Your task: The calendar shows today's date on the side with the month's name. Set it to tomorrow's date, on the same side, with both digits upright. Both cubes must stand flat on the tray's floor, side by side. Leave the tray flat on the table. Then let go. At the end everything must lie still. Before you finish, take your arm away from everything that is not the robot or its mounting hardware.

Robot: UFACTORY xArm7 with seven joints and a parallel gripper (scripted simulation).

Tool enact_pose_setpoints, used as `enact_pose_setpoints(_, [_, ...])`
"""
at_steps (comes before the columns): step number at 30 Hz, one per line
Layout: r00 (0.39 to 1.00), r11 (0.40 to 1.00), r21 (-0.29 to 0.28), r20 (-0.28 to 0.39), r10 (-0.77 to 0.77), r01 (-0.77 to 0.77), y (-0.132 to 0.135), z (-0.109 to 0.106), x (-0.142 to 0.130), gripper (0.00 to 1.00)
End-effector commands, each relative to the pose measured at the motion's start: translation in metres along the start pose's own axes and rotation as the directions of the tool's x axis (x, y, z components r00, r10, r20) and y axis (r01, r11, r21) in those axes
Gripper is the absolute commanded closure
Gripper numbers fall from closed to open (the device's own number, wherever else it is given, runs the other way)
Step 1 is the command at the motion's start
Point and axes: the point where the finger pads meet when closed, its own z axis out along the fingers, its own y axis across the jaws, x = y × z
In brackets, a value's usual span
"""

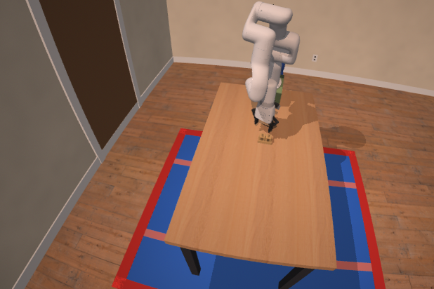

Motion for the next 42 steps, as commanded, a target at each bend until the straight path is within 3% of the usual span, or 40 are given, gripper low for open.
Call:
enact_pose_setpoints(1, [1.0, 1.0, -0.002, 0.002, 0.0, 0.0, 0.001, -0.001, -0.003, 0.0])
enact_pose_setpoints(42, [1.0, 1.0, -0.002, 0.003, 0.0, 0.0, 0.006, -0.003, -0.016, 0.0])
